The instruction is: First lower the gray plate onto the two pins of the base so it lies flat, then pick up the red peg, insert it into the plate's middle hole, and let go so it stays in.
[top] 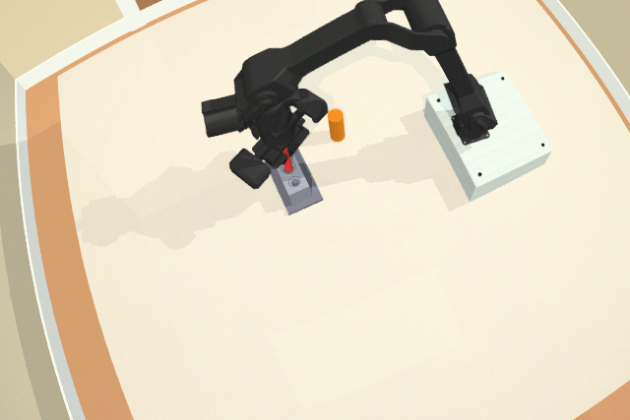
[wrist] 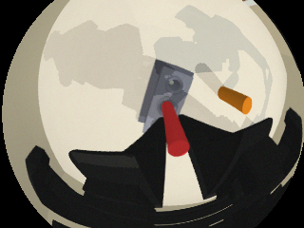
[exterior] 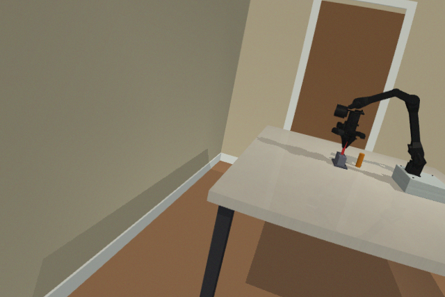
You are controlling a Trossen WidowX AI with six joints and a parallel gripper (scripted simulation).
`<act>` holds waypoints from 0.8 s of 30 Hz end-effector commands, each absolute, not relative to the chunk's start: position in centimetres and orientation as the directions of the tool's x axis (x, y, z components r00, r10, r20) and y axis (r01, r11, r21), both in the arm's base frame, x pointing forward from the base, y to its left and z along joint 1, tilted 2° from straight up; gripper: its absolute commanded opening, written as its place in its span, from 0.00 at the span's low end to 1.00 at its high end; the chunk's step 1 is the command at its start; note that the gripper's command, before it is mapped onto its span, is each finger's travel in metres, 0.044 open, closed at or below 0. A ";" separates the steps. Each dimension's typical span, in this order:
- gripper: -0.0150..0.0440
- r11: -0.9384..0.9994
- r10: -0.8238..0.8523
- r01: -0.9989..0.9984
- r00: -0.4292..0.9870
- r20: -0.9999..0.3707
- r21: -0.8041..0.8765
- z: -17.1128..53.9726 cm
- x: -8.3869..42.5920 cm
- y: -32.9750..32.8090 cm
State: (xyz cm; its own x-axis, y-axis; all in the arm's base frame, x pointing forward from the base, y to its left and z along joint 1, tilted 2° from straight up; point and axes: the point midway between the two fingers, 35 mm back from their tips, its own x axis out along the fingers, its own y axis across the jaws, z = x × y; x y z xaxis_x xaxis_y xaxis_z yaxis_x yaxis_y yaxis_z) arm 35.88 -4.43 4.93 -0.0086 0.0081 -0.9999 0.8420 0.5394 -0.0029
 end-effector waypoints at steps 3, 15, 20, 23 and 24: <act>0.25 0.540 0.008 0.842 -0.009 -1.000 -0.003 4.9 35.9 -4.4; 0.48 0.540 0.008 0.842 -0.009 -1.000 -0.003 4.9 35.9 -4.4; 0.51 0.540 0.008 0.842 -0.009 -1.000 -0.003 4.9 35.9 -4.4; 0.51 0.540 0.008 0.842 -0.009 -1.000 -0.003 4.9 35.9 -4.4; 0.51 0.540 0.008 0.842 -0.009 -1.000 -0.003 4.9 35.9 -4.4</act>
State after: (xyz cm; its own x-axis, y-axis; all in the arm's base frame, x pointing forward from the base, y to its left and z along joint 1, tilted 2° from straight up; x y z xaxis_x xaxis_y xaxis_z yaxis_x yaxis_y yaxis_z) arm 35.88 -4.42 4.90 -0.0089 0.0084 -0.9999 0.8419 0.5396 -0.0030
